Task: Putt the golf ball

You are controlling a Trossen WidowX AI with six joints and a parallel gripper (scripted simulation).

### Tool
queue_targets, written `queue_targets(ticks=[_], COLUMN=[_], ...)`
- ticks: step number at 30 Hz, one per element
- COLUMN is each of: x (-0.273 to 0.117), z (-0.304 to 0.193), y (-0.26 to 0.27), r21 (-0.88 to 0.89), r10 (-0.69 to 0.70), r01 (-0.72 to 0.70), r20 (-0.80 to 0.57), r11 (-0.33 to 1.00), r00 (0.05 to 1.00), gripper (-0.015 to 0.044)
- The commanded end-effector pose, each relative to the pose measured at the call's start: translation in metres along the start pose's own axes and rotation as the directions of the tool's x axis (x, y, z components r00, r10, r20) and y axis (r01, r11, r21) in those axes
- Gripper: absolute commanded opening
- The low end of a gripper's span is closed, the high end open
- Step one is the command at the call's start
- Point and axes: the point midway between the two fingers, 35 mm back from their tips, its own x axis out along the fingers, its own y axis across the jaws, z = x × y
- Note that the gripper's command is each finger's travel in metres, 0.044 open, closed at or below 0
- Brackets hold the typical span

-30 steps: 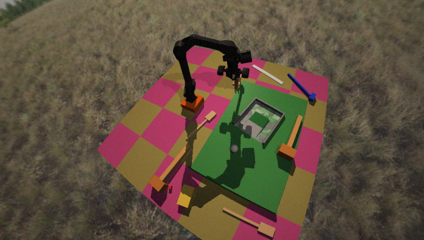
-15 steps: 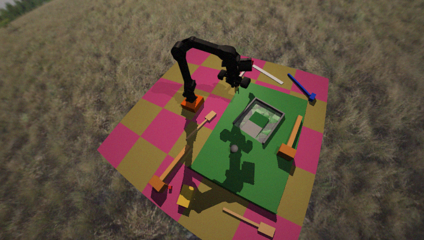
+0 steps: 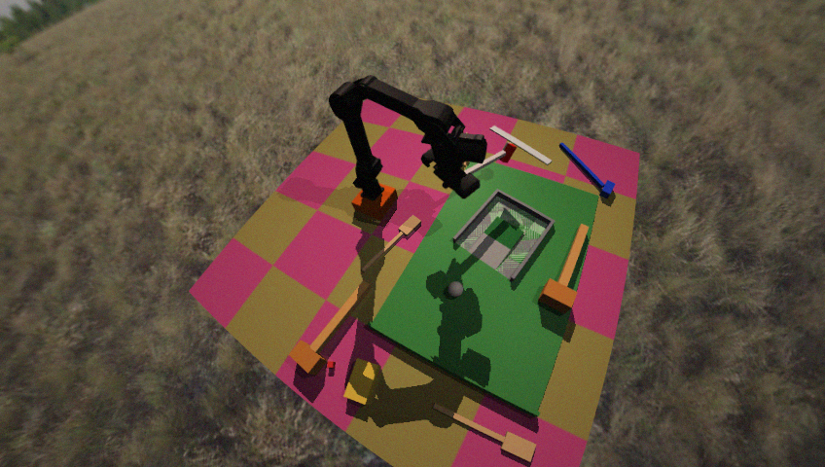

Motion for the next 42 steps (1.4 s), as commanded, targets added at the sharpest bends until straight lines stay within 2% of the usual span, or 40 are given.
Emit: queue_targets(ticks=[1,10,20,42], x=[-0.007,-0.017,-0.027,-0.055], z=[-0.017,-0.061,-0.109,-0.228], y=[-0.013,-0.031,-0.040,-0.036], r21=[0.100,0.322,0.553,0.889], r10=[-0.023,-0.043,-0.053,-0.040], r01=[0.024,0.053,0.079,0.161], r20=[-0.008,-0.036,-0.063,-0.159], r11=[0.995,0.945,0.829,0.428], r00=[1.000,0.998,0.997,0.986], gripper=[0.0000,0.0000,0.0000,0.0000])
